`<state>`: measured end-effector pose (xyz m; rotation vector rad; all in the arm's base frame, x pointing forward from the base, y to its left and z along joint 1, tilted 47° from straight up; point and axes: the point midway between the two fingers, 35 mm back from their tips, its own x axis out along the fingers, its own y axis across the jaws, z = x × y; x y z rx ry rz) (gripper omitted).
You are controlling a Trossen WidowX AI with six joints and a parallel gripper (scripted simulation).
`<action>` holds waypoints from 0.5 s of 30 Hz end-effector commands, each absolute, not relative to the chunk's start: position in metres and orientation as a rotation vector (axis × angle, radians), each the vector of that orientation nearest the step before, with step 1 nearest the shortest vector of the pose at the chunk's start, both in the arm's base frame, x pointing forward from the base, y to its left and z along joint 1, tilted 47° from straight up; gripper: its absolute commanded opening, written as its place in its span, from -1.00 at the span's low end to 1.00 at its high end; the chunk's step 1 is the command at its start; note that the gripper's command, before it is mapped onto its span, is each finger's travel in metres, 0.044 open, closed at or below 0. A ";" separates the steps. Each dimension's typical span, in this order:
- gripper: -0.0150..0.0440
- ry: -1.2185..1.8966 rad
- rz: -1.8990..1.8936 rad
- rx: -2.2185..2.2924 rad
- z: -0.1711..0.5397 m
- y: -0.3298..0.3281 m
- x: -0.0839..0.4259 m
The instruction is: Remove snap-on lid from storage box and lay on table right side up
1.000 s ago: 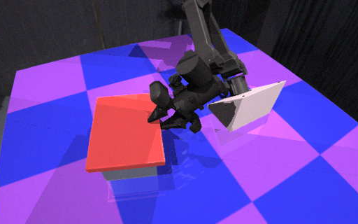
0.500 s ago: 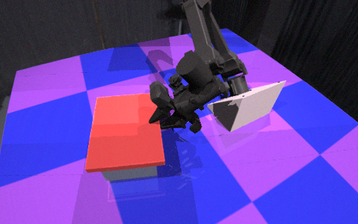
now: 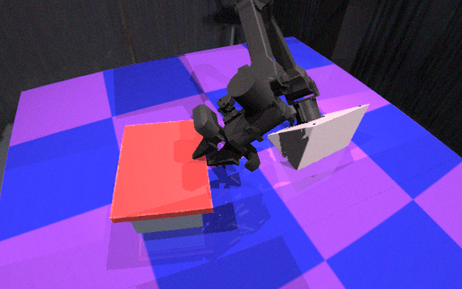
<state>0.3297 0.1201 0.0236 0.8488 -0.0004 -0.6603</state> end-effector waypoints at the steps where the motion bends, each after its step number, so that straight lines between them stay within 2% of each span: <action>1: -0.49 -0.003 -0.658 0.850 0.025 0.122 0.329; 15: -0.49 -0.003 -0.658 0.850 0.027 0.124 0.329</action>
